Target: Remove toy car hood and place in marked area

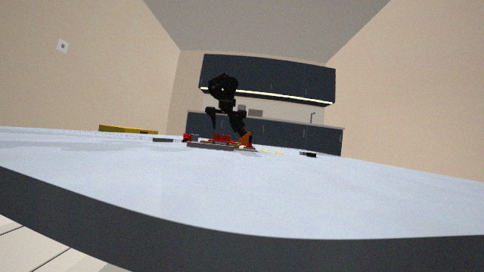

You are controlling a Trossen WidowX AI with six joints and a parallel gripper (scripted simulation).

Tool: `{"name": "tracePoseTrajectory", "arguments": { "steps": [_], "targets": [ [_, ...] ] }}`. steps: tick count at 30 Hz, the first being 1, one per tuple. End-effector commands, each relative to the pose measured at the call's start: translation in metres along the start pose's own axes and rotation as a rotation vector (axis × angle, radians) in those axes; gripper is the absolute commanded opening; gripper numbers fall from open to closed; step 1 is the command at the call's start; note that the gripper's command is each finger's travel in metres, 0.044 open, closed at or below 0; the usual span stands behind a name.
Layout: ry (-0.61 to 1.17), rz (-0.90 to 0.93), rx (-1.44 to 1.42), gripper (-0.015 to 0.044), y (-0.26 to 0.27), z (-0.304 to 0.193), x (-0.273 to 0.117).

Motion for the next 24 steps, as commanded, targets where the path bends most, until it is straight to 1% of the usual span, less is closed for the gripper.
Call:
{"name": "tracePoseTrajectory", "arguments": {
  "steps": [1, 24],
  "targets": [
    [-0.001, -0.005, -0.005, 0.0440, 0.000, 0.000, 0.004],
    [-0.001, -0.007, -0.005, 0.0440, -0.001, -0.001, 0.020]
  ]
}}
Point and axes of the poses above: the point midway between the two fingers, 35 mm back from their tips, its own x axis out along the fingers, its own y axis across the jaws, z = x × y, the point moved 9 cm from there along -x, back along the fingers, and after that the axes turned 5 degrees about x, right-handed, at the moved point
